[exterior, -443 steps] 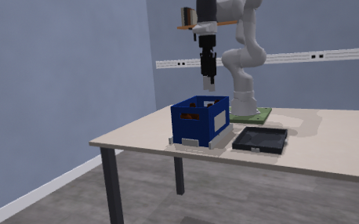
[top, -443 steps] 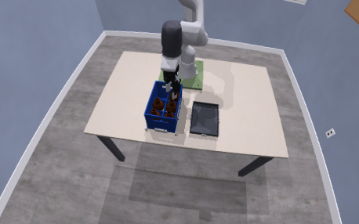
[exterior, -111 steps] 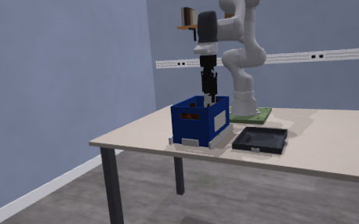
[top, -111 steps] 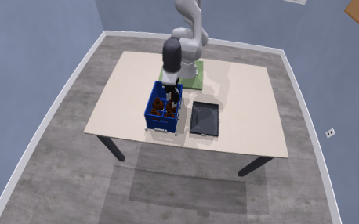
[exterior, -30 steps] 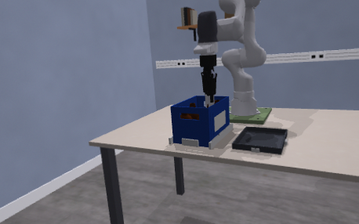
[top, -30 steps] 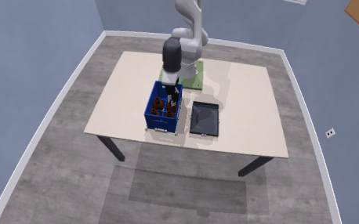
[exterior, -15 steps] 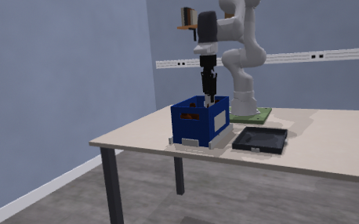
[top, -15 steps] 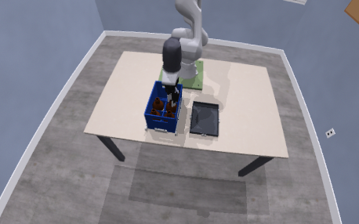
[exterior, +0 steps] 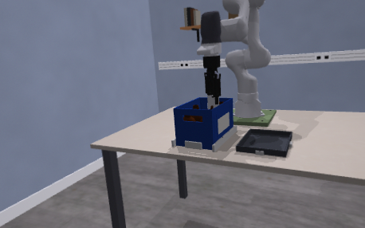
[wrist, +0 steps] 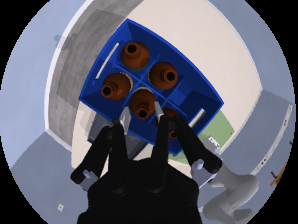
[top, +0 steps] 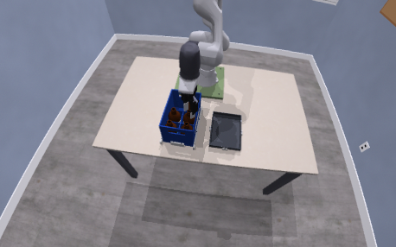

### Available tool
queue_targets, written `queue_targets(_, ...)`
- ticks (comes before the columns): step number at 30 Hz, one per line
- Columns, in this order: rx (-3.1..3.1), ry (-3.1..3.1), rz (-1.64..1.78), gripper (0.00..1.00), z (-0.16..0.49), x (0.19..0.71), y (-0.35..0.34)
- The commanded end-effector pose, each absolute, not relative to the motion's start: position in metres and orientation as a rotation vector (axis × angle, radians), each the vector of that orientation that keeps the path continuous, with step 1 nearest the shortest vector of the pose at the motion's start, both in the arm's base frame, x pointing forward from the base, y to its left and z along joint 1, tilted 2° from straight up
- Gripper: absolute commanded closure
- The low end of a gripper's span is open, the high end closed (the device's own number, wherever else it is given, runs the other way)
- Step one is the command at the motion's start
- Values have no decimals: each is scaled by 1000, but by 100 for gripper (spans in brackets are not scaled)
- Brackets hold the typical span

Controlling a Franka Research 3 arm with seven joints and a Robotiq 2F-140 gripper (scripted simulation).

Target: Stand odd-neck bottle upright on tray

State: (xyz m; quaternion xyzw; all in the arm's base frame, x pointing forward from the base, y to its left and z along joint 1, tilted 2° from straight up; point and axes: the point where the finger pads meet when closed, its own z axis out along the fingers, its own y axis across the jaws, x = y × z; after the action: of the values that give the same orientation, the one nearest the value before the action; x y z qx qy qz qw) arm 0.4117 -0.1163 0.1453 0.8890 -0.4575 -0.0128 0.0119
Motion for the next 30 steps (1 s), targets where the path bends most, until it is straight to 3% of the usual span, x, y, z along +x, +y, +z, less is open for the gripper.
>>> queue_targets(1, 2769, -1437, -40, 56, 144, 412, -117)
queue_targets(30, 2769, -1437, -40, 56, 157, 412, -117)
